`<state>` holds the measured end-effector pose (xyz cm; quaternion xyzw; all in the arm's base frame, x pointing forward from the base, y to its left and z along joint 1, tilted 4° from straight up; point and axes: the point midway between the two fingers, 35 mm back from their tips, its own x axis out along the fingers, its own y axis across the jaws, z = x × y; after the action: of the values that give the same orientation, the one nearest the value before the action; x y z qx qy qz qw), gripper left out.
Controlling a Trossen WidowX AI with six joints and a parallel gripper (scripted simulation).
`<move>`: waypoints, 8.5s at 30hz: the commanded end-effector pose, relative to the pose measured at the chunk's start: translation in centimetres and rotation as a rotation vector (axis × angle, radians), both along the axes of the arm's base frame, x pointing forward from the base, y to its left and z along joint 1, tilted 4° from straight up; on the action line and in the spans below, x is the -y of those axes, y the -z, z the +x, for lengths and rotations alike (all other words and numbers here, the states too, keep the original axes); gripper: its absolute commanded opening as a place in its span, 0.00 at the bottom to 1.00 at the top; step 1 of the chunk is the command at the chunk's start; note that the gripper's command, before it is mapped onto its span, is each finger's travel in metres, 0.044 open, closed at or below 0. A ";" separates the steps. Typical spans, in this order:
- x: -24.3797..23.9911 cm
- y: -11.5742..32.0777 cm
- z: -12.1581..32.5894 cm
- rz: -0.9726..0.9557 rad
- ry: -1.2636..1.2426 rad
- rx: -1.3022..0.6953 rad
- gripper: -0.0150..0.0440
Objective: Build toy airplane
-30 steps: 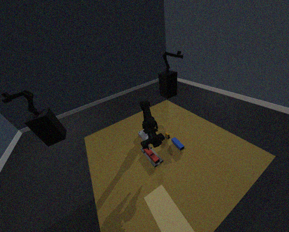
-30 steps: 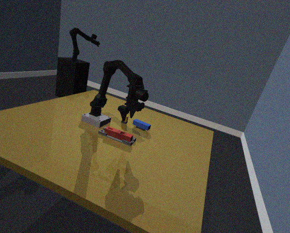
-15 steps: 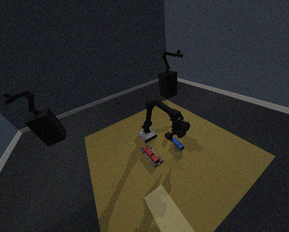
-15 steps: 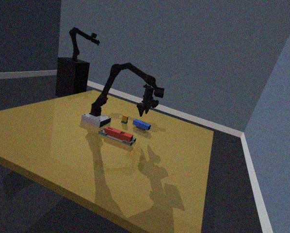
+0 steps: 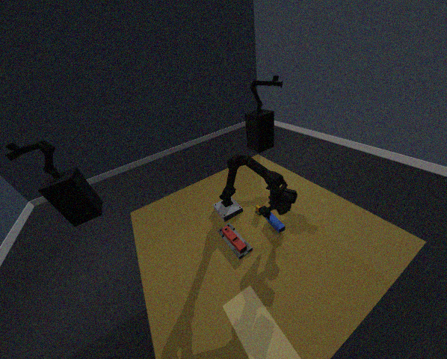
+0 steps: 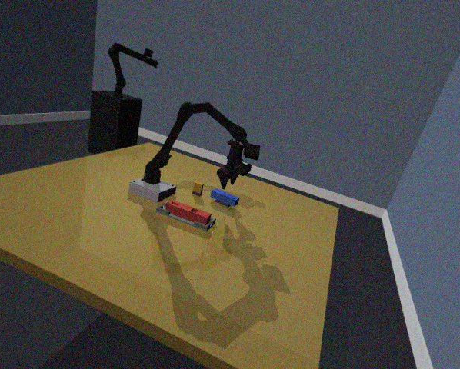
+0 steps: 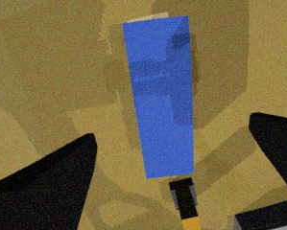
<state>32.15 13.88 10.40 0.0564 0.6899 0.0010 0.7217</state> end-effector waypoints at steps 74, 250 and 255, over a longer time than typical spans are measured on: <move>-0.5 3.1 0.5 0.000 0.005 -0.012 0.25; 26.1 4.4 -2.9 0.040 1.414 -0.110 0.59; 26.1 4.4 -2.9 0.040 1.414 -0.110 0.59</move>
<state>29.39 -12.39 6.47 0.5016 0.5201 -0.4566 0.5191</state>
